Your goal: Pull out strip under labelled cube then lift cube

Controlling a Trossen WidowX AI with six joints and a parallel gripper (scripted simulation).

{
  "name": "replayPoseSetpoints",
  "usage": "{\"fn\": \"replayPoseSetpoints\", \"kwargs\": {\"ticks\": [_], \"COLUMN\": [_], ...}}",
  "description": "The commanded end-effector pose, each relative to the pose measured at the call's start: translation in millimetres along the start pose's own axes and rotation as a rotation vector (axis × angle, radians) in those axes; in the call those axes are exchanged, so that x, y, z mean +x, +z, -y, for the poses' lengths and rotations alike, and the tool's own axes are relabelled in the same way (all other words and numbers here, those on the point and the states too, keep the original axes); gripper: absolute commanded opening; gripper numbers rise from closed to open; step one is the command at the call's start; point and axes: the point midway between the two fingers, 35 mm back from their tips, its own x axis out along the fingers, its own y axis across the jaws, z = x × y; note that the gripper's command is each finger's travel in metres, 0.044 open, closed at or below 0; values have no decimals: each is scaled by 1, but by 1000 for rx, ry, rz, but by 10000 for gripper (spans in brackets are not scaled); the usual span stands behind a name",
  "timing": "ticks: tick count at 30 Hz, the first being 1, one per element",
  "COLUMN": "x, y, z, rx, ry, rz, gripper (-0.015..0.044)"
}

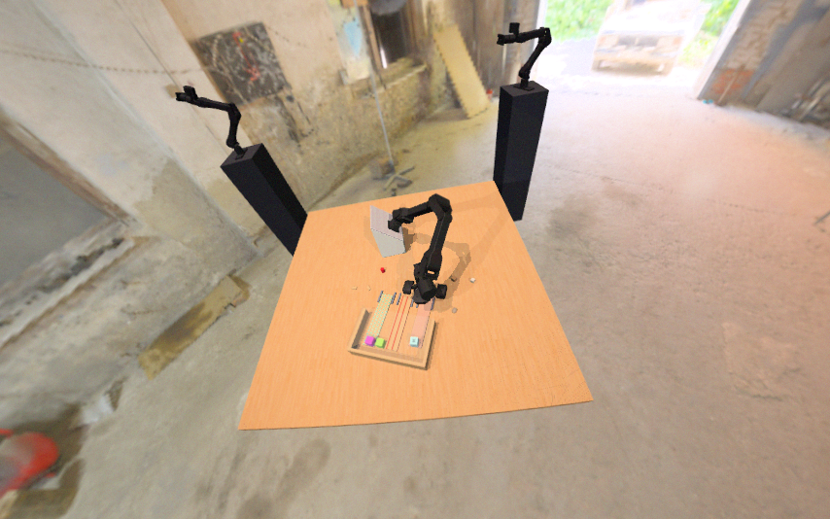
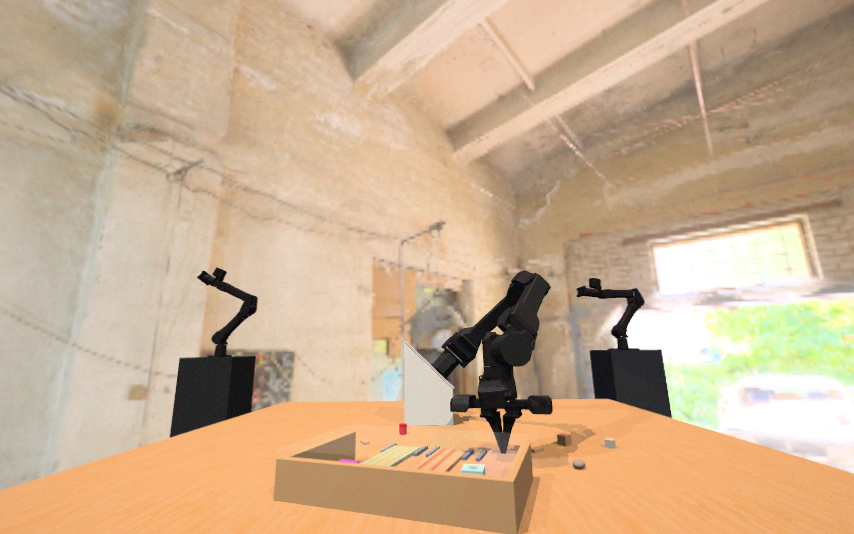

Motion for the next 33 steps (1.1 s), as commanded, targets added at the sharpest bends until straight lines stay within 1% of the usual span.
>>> {"fn": "replayPoseSetpoints", "kwargs": {"ticks": [1,33], "x": [6,7], "y": [-13,-60], "z": [0,0], "rx": [1,3], "ry": [-9,-9], "rz": [-21,-23], "gripper": [0,0]}}
